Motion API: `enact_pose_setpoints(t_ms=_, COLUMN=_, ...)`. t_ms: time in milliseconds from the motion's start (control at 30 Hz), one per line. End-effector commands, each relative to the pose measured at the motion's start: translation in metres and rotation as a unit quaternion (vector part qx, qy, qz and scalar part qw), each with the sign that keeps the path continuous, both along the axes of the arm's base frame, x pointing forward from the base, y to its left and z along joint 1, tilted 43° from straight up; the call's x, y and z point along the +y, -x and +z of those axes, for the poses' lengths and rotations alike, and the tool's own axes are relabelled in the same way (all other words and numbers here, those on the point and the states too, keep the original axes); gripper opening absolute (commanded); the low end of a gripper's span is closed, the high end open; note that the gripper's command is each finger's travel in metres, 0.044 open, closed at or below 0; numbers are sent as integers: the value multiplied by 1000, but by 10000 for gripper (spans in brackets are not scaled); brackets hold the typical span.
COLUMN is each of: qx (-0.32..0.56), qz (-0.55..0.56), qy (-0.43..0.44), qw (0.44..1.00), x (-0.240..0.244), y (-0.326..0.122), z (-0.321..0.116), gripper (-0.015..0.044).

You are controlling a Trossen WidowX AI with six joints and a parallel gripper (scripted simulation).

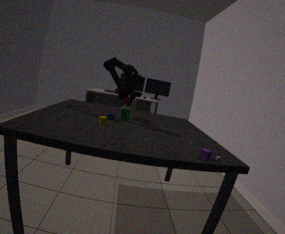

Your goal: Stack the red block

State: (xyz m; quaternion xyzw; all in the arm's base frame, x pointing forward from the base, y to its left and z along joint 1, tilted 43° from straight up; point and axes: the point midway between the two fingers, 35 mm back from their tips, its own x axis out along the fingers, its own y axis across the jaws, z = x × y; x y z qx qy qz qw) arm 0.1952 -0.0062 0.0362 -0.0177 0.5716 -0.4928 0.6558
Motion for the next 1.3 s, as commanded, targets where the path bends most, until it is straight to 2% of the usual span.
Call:
enact_pose_setpoints(t_ms=0, qx=-3, qz=-2, qy=-3, qw=1000, x=1, y=1, z=0, gripper=0)
enact_pose_setpoints(t_ms=267, qx=-4, qz=-2, qy=-2, qw=1000, x=-18, y=5, z=-19, gripper=0)
enact_pose_setpoints(t_ms=1267, qx=-4, qz=-2, qy=-2, qw=1000, x=-19, y=5, z=-21, gripper=0)
